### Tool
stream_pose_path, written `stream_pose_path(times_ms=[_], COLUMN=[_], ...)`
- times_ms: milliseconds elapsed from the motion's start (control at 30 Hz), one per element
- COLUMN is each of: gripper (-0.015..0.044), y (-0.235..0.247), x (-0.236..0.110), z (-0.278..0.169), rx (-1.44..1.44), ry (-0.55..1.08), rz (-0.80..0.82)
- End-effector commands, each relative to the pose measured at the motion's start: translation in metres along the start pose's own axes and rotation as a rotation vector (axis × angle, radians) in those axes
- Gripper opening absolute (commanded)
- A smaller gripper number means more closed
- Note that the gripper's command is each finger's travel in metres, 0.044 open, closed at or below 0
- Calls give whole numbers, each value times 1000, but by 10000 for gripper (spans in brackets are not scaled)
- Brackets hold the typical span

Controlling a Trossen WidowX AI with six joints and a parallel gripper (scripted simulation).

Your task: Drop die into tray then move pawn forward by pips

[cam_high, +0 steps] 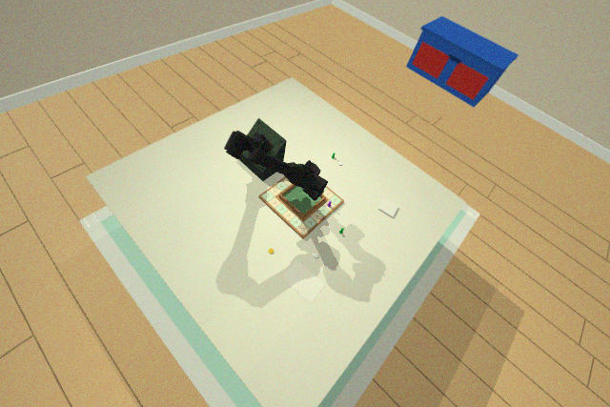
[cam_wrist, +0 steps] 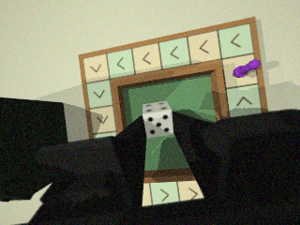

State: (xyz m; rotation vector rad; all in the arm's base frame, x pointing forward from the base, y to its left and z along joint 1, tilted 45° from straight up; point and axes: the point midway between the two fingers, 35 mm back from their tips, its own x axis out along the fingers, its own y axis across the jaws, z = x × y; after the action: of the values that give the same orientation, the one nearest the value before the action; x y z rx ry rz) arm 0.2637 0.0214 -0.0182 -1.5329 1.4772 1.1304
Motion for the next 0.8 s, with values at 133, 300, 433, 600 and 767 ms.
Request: stream_pose_path(times_ms=[133,300,433,600,767], gripper=[0,0,0,0,0], y=[1,1,1,-7,-5], x=[2,1,1,-40,-41], z=[1,0,-1,-12,-13], rx=[-23,-38,-40,-40,-40], ry=[-276,-419,-437,-437,-437], rz=[-36,-96,-106,-107,-107])
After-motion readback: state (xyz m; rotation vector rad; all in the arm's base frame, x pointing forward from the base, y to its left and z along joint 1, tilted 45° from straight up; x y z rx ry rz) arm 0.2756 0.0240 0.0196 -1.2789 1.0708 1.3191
